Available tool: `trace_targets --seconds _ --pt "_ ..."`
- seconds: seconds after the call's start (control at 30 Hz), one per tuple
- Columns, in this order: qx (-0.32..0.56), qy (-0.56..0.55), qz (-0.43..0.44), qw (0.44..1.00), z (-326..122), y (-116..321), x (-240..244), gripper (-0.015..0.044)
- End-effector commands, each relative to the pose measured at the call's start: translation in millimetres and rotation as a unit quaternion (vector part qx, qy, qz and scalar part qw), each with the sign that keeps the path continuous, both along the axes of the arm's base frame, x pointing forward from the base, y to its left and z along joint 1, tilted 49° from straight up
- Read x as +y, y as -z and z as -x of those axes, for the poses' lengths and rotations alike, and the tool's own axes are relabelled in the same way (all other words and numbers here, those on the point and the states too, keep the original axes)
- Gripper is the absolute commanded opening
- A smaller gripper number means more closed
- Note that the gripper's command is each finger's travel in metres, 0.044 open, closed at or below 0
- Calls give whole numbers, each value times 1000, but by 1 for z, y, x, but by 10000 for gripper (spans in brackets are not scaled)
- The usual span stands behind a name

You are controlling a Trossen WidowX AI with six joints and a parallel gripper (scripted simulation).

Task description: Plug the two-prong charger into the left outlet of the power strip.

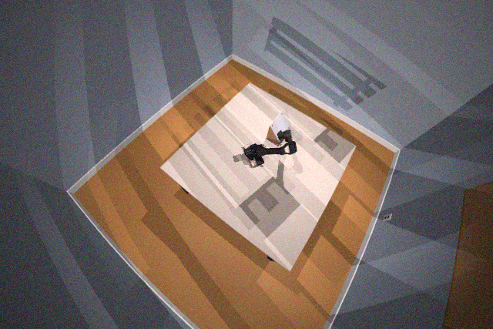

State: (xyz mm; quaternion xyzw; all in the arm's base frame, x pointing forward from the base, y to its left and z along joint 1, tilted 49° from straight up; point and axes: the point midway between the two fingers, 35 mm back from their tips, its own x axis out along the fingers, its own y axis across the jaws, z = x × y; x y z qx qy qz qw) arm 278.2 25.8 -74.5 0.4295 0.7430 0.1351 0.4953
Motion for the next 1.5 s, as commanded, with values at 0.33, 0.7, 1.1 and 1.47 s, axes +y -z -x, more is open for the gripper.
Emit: trace_targets --seconds 0.33,0.7,1.1,1.47 --pt "-1 0 0 1000 0 0 0 315" --pt "-2 1 1 1000 1 0 0 440" --pt "-5 2 2 1000 4 -2 1 440" --pt "-7 3 4 1000 7 -3 2 440"
